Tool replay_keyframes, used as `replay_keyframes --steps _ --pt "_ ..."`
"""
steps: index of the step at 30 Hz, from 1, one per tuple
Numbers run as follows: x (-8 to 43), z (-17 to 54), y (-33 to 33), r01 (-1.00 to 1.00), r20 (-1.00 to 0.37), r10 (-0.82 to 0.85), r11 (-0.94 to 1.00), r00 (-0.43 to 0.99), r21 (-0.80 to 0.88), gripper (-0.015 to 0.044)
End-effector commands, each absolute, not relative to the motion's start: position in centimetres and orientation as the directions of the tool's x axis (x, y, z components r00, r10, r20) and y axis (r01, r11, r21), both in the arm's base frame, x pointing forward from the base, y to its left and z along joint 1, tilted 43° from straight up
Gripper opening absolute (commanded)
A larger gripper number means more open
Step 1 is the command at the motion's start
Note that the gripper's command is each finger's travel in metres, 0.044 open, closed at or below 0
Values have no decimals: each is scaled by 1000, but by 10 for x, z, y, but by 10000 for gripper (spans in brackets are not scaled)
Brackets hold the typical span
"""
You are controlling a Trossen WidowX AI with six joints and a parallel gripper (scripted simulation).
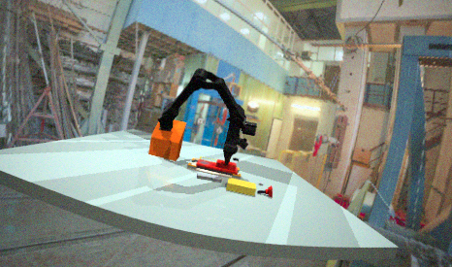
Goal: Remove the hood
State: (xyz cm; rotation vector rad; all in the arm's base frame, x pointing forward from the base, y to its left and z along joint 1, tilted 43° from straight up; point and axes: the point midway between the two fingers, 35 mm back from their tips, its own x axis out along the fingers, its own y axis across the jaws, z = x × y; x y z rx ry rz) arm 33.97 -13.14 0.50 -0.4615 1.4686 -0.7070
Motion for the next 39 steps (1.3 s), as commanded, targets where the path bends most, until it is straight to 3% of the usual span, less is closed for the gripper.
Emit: replay_keyframes --steps 1,28,32,39 --pt "339 3 -133 144 -731 -681 720 -40 -679 440" --pt "338 -6 -142 144 -730 -682 720 -40 -679 440" --pt "339 -5 -141 149 -732 -680 720 -40 -677 335" --pt "339 -5 -141 149 -732 -680 720 -40 -677 288"
